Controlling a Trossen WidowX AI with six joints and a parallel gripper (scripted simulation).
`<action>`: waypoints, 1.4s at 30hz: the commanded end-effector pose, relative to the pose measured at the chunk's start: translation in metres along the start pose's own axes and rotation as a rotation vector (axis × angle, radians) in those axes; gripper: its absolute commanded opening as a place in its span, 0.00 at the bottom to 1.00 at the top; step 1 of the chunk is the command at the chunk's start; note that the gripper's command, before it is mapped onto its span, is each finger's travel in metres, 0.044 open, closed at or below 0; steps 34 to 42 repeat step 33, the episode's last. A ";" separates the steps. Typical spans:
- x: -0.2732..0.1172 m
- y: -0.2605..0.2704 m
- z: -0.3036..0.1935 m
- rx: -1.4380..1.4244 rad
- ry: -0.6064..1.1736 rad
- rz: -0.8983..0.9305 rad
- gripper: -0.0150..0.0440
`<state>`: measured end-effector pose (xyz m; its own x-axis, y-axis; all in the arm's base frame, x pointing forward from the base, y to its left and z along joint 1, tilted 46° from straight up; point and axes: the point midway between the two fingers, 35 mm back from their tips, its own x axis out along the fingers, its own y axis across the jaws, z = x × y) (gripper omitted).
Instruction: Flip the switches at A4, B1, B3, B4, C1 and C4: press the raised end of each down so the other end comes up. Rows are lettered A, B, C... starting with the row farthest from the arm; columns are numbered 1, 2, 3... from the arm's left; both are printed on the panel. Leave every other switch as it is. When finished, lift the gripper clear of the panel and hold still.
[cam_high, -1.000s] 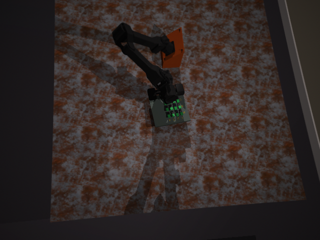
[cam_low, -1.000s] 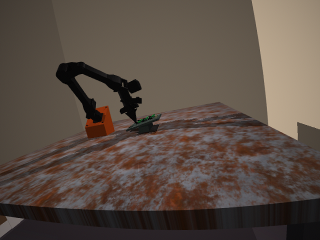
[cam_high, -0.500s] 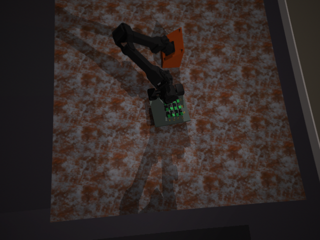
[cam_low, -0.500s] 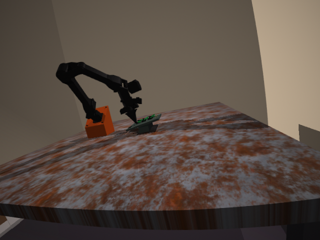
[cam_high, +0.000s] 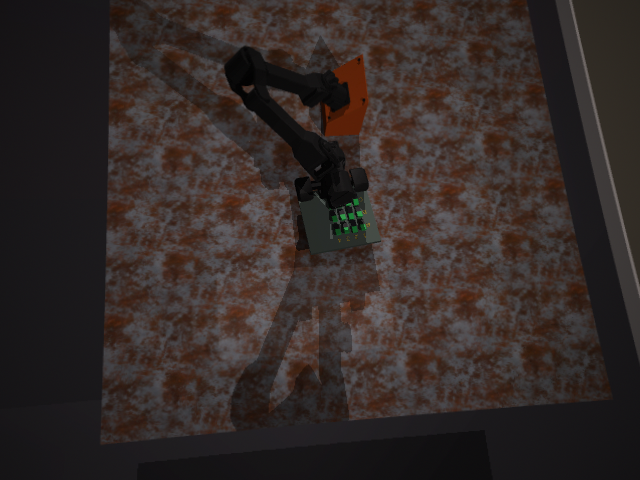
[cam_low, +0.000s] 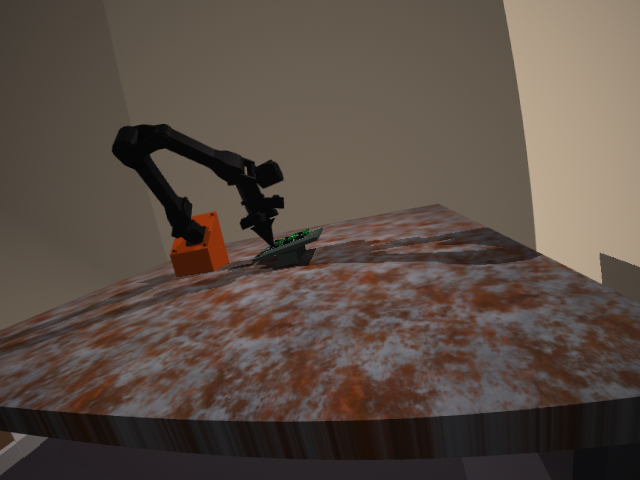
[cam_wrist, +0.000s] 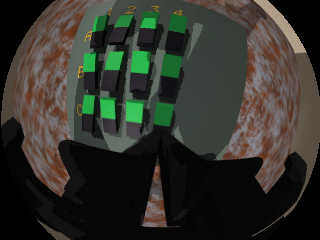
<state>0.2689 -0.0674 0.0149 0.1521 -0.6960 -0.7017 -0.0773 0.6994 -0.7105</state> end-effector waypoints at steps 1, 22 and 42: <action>-0.002 0.000 0.000 0.000 0.001 0.001 0.25; -0.070 0.035 0.052 -0.002 0.025 0.001 0.25; -0.070 0.035 0.052 -0.002 0.025 0.001 0.25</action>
